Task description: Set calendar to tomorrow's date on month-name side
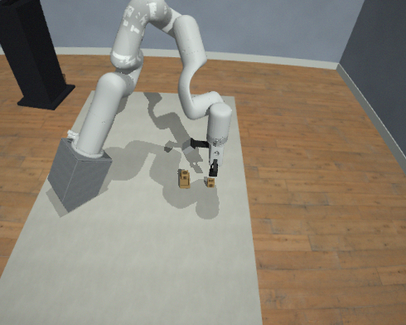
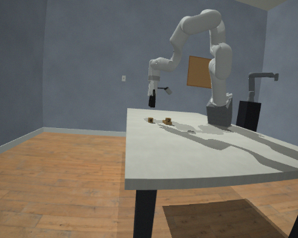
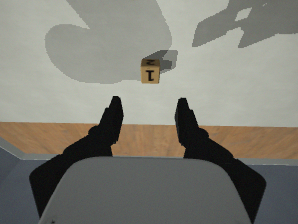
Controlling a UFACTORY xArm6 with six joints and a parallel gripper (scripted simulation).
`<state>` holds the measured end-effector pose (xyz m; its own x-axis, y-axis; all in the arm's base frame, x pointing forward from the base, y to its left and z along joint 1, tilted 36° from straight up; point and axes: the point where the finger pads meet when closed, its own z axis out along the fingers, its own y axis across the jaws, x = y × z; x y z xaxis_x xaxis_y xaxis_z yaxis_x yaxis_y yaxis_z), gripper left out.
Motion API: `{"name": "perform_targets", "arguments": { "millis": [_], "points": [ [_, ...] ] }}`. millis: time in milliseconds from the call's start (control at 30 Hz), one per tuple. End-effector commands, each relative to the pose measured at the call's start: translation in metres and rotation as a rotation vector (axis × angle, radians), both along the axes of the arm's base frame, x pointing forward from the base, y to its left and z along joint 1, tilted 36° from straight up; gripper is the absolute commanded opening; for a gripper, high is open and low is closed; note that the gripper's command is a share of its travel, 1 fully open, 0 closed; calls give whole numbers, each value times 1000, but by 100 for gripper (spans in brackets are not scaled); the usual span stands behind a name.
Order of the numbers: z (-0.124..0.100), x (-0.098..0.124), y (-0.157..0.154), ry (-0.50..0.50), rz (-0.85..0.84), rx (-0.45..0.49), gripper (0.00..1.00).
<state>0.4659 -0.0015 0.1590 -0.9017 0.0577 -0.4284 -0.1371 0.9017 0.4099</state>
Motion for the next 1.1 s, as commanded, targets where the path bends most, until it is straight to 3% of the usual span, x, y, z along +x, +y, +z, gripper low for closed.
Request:
{"name": "perform_targets", "arguments": {
  "millis": [0, 733, 1067],
  "points": [
    [3, 0, -1, -2, -1, -1, 100],
    [3, 0, -1, 3, -10, 4, 100],
    [4, 10, -11, 123, -237, 121, 100]
  ]
}}
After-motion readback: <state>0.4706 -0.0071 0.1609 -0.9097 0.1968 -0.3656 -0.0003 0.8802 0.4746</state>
